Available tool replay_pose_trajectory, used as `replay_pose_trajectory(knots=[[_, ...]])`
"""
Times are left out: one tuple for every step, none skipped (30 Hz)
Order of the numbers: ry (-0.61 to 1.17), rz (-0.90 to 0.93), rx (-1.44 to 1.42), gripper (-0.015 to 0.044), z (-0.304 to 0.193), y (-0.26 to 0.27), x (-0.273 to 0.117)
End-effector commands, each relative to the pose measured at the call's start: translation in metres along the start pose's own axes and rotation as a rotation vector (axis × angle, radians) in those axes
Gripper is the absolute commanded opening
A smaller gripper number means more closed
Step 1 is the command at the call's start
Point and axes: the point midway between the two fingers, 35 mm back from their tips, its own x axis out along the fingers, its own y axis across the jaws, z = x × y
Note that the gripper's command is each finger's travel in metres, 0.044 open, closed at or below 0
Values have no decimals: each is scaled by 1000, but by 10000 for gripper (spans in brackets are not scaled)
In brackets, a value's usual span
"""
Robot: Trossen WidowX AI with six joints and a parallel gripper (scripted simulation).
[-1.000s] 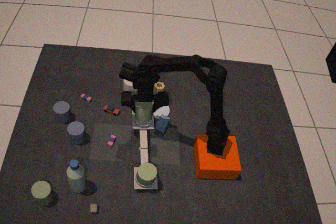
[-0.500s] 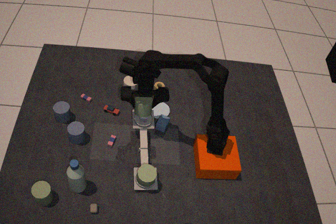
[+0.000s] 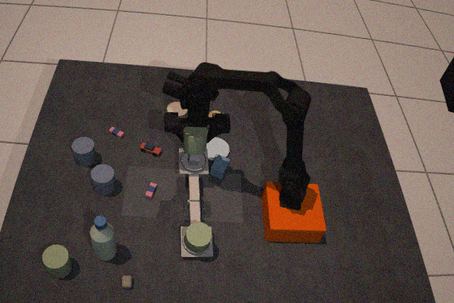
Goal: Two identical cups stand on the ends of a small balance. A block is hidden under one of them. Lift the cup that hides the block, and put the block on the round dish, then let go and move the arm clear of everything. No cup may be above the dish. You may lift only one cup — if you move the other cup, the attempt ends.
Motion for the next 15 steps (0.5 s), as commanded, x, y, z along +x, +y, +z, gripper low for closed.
replay_pose_trajectory(knots=[[-8,9,4,0,0,-1,-10],[-8,9,4,0,0,-1,-11],[-8,9,4,0,0,-1,-12],[-8,9,4,0,0,-1,-14],[-8,9,4,0,0,-1,-15],[-8,9,4,0,0,-2,-16],[-8,9,4,0,-1,-2,-17],[-8,9,4,0,-1,-2,-19],[-8,9,4,0,-1,-2,-20],[-8,9,4,0,-1,-3,-21],[-8,9,4,0,-1,-3,-23],[-8,9,4,0,-1,-3,-24],[-8,9,4,0,-1,-3,-25],[-8,9,4,0,-2,-4,-26],[-8,9,4,0,-2,-4,-27]])
